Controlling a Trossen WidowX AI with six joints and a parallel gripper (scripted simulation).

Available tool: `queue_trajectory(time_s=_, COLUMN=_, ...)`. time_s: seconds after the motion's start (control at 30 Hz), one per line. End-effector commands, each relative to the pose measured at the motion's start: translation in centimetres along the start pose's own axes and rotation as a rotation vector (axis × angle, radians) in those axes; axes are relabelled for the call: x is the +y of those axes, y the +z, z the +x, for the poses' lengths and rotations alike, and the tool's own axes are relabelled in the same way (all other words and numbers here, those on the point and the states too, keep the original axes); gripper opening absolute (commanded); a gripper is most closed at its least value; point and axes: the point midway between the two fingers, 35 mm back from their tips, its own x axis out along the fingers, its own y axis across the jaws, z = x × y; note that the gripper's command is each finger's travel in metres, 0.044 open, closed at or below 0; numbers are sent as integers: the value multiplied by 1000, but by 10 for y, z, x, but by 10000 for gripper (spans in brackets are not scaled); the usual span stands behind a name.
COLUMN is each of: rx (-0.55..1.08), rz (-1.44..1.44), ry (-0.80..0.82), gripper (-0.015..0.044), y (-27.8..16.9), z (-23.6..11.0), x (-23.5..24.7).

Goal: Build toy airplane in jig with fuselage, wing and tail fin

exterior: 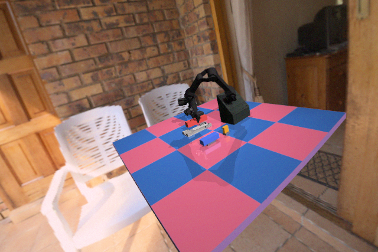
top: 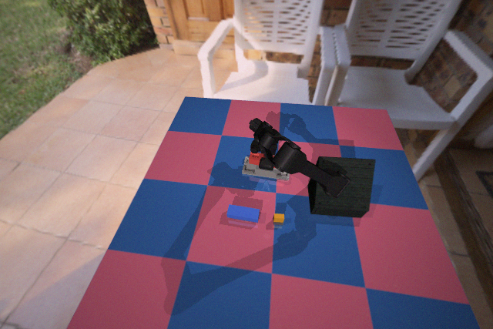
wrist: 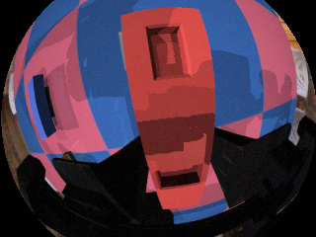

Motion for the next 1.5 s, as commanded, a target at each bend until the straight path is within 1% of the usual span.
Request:
queue_trajectory(time_s=0.0, rx=-3, rz=-1, ry=-3, gripper=195, y=2, z=4, x=-1)
queue_trajectory(time_s=0.63, rx=-2, rz=-1, ry=-1, gripper=195, y=1, z=34, x=-1)
queue_trajectory(time_s=0.77, rx=-2, rz=-1, ry=-1, gripper=195, y=1, z=37, x=-1)
queue_trajectory(time_s=0.93, rx=4, rz=-13, ry=-6, gripper=161, y=2, z=36, x=0)
queue_trajectory(time_s=1.1, rx=4, rz=-13, ry=-6, gripper=30, y=2, z=36, x=0)
queue_trajectory(time_s=1.47, rx=4, rz=-13, ry=-6, gripper=319, y=2, z=36, x=0)
